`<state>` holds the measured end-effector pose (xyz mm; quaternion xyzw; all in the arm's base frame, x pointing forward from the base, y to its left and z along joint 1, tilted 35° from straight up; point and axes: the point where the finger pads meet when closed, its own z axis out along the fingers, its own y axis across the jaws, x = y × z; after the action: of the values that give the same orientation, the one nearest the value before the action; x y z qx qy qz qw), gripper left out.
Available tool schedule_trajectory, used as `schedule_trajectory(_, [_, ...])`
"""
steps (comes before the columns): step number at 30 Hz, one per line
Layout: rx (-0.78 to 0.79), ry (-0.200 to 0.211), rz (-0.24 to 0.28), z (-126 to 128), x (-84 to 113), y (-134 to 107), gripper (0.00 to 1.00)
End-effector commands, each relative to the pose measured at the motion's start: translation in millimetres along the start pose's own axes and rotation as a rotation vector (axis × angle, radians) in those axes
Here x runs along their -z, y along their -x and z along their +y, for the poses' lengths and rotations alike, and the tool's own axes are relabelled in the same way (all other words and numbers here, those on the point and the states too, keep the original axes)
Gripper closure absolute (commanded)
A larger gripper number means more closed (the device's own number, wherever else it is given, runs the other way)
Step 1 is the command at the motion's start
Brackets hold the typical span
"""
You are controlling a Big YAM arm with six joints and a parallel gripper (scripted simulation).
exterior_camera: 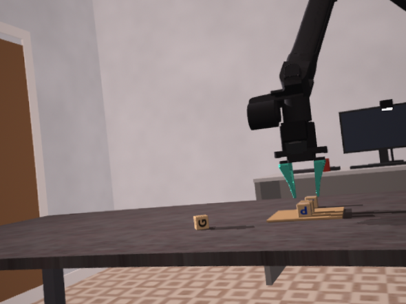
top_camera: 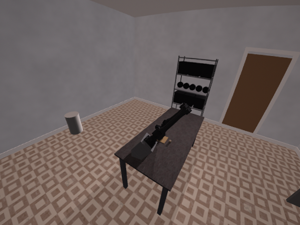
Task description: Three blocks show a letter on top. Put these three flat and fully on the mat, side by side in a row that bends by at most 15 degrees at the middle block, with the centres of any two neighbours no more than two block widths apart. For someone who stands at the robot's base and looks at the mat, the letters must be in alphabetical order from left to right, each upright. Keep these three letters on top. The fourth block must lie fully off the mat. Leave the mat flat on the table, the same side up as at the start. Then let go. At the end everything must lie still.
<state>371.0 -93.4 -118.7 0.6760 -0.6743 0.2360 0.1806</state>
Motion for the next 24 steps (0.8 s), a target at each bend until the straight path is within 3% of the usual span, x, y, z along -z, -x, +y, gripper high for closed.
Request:
schedule_trajectory(1, [-0.002,-0.019,-0.002,-3.2,15.0,1.7,0.55])
schedule_trajectory(24, [-0.01,-0.013,0.0,-2.1,23.5,-2.2,0.55])
